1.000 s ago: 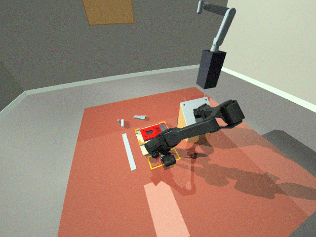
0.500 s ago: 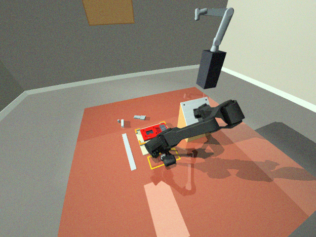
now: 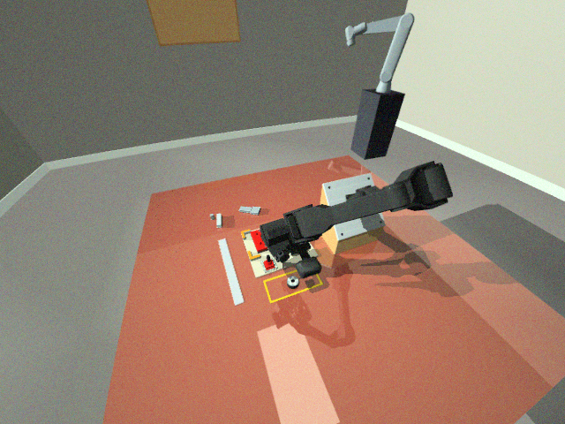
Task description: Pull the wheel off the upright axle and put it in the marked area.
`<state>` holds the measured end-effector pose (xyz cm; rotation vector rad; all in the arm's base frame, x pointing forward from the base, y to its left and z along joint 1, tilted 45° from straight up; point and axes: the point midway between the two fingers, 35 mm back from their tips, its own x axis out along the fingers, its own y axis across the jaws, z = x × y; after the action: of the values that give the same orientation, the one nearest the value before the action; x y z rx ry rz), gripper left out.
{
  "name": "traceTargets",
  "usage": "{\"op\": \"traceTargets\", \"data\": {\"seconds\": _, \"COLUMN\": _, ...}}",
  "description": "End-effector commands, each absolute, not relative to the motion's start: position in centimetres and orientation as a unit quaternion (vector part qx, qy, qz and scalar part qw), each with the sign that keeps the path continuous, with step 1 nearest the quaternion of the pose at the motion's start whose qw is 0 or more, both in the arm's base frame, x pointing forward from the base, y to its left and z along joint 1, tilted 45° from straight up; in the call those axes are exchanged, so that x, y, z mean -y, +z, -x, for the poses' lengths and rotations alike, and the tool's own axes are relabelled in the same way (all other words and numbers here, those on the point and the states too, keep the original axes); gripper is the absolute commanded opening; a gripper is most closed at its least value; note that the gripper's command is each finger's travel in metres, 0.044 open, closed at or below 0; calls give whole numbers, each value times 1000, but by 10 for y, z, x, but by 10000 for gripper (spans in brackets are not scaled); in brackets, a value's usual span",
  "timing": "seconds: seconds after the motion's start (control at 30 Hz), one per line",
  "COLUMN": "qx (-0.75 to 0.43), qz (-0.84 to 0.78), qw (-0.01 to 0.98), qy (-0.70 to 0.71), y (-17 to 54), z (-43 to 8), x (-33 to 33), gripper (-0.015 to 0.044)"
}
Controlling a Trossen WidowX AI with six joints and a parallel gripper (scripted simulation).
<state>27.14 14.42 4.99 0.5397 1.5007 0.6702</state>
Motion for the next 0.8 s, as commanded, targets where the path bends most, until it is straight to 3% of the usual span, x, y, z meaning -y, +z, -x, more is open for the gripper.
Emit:
{"op": "traceTargets", "data": {"seconds": 0.0, "qx": -660, "qz": -241, "qw": 648, "qy": 294, "y": 54, "z": -241, "x": -116, "gripper": 440}}
{"op": "traceTargets", "data": {"seconds": 0.13, "qx": -659, "qz": -242, "qw": 647, "qy": 297, "y": 55, "z": -215, "x": -100, "gripper": 440}}
{"op": "traceTargets", "data": {"seconds": 0.77, "qx": -659, "qz": -242, "qw": 647, "qy": 297, "y": 55, "z": -215, "x": -100, "gripper": 440}}
